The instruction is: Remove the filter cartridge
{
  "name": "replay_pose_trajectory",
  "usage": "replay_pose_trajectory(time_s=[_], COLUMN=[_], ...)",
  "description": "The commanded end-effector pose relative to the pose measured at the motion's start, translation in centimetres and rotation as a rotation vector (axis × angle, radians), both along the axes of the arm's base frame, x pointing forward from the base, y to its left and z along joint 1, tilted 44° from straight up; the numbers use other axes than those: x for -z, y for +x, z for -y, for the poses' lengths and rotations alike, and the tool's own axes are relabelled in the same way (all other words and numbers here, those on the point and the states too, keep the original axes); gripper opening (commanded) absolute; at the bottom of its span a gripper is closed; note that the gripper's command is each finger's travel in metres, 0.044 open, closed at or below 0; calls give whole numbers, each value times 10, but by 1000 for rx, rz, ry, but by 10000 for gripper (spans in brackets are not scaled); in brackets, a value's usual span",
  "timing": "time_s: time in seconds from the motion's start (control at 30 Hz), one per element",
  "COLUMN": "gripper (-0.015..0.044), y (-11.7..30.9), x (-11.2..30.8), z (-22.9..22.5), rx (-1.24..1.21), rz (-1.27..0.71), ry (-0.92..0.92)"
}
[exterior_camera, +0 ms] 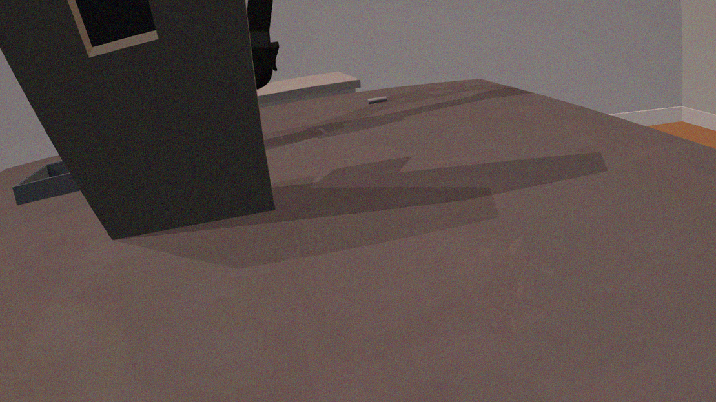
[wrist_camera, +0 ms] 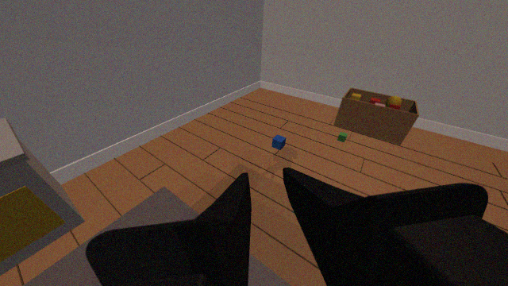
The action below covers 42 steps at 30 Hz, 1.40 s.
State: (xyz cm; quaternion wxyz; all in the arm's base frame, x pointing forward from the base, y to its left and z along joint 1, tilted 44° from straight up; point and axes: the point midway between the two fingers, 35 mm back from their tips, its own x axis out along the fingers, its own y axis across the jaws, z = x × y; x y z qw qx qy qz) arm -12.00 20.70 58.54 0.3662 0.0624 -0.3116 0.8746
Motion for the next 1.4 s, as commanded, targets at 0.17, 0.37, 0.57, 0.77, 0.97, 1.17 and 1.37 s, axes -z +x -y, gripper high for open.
replay_pose_trajectory(time_s=[0.17,0.37,0.57,0.77,0.97,1.17,1.37], gripper=[111,111,111,111,111,111,111], y=[94,185,281,368,433,468,474], x=[61,109,159,210,257,301,347], z=[-83,-106,-95,-49,23,102,188], rx=[317,545,764,967,1175,1315,1356], rz=[-53,-149,-297,-500,-706,-967,-1378], ry=[-278,-453,-609,-734,-808,-849,-827])
